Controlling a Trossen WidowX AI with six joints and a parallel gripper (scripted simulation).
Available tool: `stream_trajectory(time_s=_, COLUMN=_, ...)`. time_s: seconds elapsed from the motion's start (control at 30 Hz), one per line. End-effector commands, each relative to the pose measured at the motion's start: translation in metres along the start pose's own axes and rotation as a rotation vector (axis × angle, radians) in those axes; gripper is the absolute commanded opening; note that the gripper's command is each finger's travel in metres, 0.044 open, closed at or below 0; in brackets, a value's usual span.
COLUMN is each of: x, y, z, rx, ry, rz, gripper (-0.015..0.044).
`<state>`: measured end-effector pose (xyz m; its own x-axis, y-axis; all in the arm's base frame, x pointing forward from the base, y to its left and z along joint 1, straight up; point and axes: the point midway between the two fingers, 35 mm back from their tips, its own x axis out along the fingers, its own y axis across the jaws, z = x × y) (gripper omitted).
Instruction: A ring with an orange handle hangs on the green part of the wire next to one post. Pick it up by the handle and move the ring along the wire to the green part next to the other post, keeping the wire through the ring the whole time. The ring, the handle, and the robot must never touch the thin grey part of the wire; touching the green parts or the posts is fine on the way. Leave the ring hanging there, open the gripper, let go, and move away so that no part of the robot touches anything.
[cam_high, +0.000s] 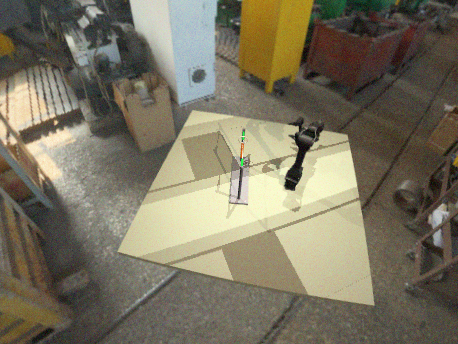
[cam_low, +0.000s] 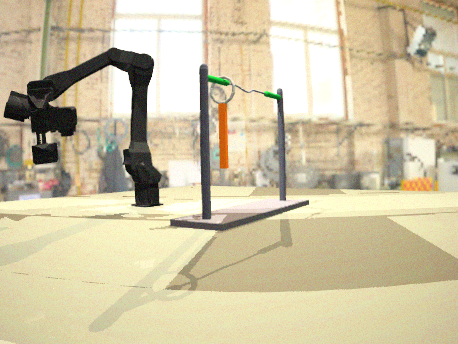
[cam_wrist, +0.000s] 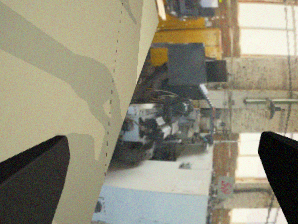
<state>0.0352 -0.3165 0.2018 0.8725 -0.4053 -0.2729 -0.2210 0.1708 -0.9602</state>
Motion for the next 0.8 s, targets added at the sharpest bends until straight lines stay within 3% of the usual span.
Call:
stream_trajectory(time_s=0.0, x=0.001, y=0.001, z=0.000, rx=0.005, ry=-0.002, rz=0.000, gripper=0.0374)
stream_trajectory(time_s=0.27, x=0.051, y=0.031, z=0.023, rx=0.231, ry=-0.097, rz=0.016, gripper=0.0164)
stream_trajectory(time_s=0.77, x=0.120, y=0.081, z=0.113, rx=0.702, ry=-0.291, rz=0.094, gripper=0.0160)
